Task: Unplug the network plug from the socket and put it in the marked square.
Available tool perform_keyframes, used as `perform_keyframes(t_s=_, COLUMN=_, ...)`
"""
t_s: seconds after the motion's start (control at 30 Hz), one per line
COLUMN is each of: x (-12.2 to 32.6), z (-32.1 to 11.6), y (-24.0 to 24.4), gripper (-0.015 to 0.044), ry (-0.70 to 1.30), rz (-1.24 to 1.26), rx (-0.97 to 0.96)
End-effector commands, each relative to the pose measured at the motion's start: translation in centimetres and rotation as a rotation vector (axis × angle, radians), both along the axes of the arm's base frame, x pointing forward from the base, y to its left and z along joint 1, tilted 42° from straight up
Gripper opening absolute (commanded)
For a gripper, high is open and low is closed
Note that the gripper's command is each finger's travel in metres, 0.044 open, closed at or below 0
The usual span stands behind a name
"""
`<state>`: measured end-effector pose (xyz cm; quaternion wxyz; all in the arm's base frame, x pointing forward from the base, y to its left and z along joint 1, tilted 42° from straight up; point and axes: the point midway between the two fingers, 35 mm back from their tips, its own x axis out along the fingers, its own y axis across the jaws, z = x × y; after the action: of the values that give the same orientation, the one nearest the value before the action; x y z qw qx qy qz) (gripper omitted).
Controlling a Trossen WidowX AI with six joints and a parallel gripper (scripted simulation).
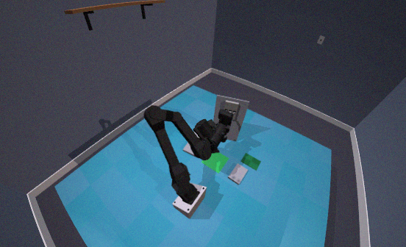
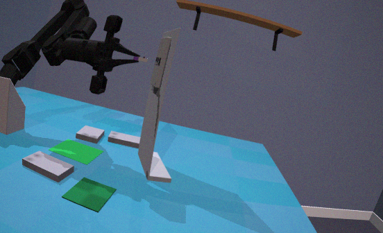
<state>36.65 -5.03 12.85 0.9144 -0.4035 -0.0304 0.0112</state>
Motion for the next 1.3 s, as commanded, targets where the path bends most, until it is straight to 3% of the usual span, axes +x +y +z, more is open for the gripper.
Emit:
perform_keyframes(t_s=0.0, x=-0.4, z=-0.1, y=0.0, gripper=0.0, ry=0.005, rz=0.006, rx=-0.005)
perform_keyframes(t_s=1.27, x=-2.6, z=0.2, y=-1.8, gripper=0.0, ry=0.022, rz=0.001, rx=-0.001)
